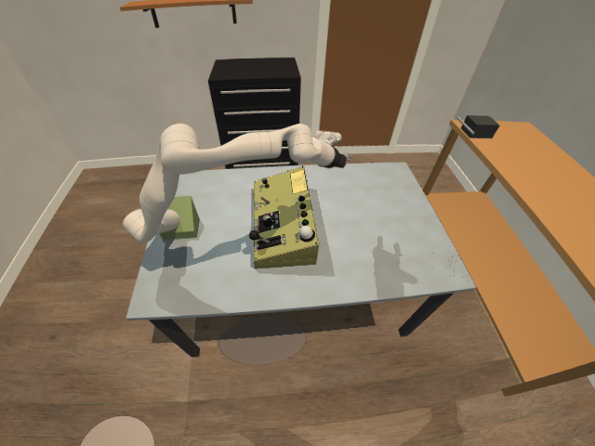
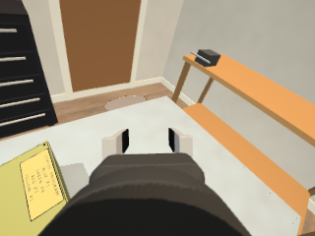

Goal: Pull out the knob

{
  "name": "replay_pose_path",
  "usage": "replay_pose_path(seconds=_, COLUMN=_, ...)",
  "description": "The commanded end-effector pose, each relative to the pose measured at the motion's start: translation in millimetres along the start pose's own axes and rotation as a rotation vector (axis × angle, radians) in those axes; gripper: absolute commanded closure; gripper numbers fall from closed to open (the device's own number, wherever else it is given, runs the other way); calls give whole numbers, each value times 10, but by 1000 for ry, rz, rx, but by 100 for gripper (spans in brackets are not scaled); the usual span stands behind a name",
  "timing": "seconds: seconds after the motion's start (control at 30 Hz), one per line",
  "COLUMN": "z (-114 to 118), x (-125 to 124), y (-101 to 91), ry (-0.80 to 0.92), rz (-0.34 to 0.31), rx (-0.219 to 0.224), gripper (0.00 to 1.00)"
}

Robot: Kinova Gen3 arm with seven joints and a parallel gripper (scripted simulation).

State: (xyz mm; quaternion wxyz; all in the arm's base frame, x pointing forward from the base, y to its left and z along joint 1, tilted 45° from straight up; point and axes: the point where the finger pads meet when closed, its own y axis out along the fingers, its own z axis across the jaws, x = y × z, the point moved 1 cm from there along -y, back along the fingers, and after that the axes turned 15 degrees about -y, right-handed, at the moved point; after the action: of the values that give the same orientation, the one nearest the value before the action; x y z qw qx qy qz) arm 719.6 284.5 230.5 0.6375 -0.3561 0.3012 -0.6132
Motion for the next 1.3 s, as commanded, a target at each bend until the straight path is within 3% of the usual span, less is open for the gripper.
replay_pose_path(seconds=0.0, z=7, x=-15, y=-11, ry=-1, rz=2, rx=2, gripper=0)
replay_pose_path(seconds=0.73, z=-75, x=-35, y=24, ry=13, rz=-3, rx=-13, gripper=0)
replay_pose_path(seconds=0.9, z=-295, x=-137, y=99, ry=35, rz=-13, rx=-46, gripper=0)
replay_pose_path(seconds=1.03, z=-623, x=-269, y=201, ry=67, rz=-37, rx=-91, gripper=0)
replay_pose_path(seconds=1.1, z=-623, x=-269, y=201, ry=67, rz=-37, rx=-91, gripper=0)
replay_pose_path(seconds=1.27, z=-1224, x=-454, y=340, ry=125, rz=-92, rx=-162, gripper=0)
